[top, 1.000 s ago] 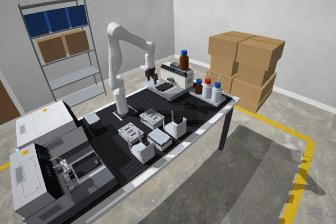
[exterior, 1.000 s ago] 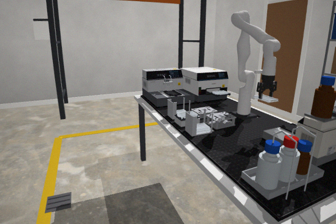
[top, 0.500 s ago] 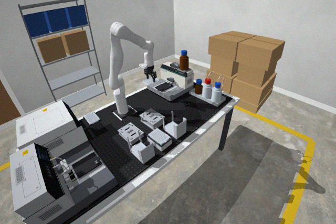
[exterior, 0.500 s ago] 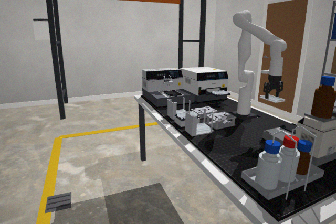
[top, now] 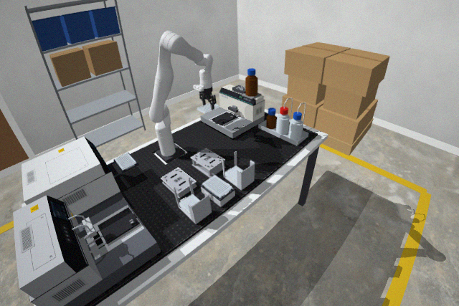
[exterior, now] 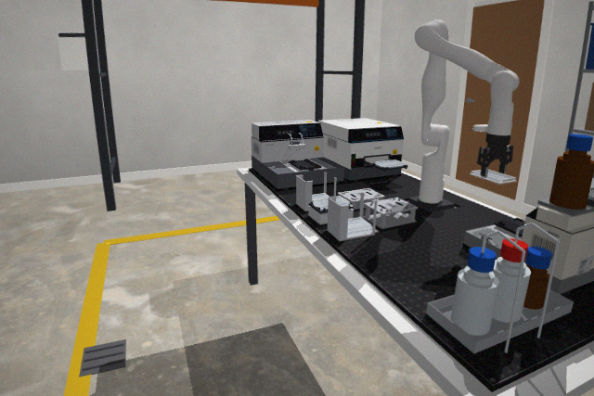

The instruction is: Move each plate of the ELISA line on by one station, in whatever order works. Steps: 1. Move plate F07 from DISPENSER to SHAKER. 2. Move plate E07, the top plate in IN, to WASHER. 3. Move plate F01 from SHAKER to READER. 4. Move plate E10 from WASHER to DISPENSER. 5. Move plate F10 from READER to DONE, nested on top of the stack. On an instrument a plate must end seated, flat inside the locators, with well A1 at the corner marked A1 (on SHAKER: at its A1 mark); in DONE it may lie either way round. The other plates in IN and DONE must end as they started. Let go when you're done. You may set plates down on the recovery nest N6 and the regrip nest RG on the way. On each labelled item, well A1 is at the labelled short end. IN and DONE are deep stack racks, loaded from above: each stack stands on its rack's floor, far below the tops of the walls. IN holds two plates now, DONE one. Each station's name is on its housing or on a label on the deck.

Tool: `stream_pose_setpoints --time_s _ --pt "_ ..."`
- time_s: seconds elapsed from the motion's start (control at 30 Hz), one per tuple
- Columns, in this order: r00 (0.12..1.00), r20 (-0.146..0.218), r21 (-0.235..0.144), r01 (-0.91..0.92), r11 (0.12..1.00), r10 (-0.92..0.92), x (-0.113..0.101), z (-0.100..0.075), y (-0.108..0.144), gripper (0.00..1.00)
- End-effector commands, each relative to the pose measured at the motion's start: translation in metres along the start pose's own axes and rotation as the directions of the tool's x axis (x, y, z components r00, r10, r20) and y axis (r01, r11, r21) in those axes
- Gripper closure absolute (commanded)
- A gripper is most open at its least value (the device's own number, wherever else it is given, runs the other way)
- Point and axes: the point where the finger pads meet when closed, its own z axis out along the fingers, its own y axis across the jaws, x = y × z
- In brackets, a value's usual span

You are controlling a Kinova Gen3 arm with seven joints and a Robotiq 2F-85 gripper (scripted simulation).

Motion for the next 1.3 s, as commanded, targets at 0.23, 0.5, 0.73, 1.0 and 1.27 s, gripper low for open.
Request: stream_pose_setpoints --time_s 0.23,0.5,0.73,1.0,1.27 --pt "1.000 -0.002 0.002 -0.001 1.000 0.001 -0.031 0.000 0.006 0.06" --pt "1.000 -0.001 0.002 -0.001 1.000 0.001 -0.058 0.000 0.009 0.06" --pt "1.000 -0.001 0.002 -0.001 1.000 0.001 -0.074 0.000 0.010 0.06" --pt "1.000 -0.001 0.002 -0.002 1.000 0.002 -0.100 0.000 0.012 0.06" --pt "1.000 -0.001 0.002 -0.002 1.000 0.002 -0.120 0.000 0.014 0.06"
